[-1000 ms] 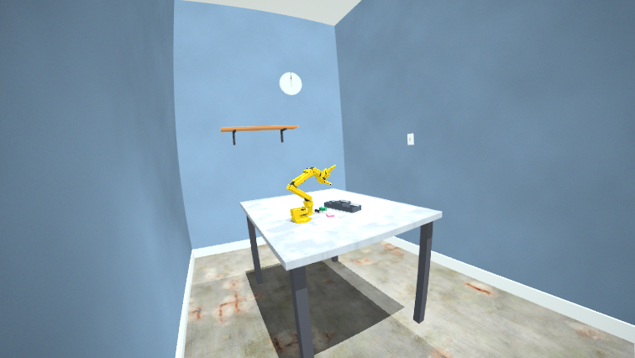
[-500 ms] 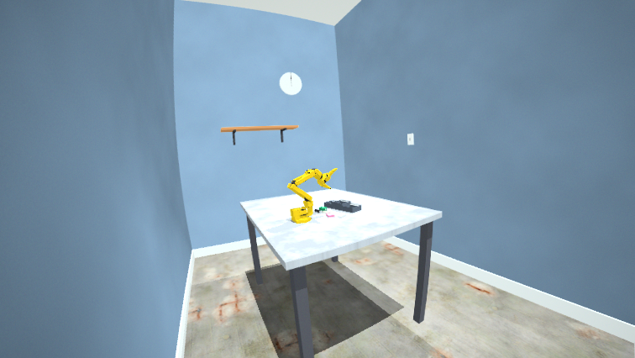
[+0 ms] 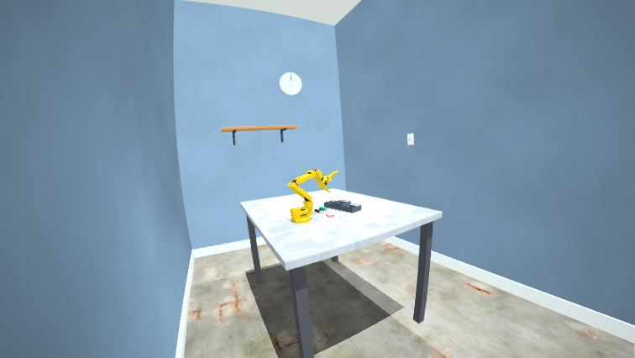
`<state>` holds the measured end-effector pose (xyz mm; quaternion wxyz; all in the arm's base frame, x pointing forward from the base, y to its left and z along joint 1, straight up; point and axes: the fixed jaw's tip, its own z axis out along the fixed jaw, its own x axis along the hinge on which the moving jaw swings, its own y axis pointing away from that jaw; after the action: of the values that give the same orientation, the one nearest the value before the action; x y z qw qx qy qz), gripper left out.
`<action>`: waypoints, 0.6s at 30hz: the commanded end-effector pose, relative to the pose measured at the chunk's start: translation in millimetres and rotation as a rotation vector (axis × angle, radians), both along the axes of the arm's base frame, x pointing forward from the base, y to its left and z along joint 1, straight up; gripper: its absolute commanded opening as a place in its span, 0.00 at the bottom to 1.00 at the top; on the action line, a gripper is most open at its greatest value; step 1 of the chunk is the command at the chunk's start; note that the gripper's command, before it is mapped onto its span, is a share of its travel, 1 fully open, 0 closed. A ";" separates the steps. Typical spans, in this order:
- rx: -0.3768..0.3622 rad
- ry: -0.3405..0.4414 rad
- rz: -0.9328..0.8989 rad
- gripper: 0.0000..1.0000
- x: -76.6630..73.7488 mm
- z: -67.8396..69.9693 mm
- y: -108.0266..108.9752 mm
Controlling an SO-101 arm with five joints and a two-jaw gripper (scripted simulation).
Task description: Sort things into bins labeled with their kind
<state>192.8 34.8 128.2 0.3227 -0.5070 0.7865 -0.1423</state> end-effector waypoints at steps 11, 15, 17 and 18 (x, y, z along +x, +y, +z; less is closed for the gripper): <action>-0.054 0.070 0.056 1.00 -4.7 -11.9 -1.2; -0.074 0.096 0.076 1.00 -6.6 -16.4 -1.7; -0.084 0.109 0.087 1.00 -7.5 -18.6 -1.9; -0.089 0.116 0.092 1.00 -7.9 -19.7 -2.0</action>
<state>185.6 33.0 108.7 0.2639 -0.5550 0.7778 -0.1317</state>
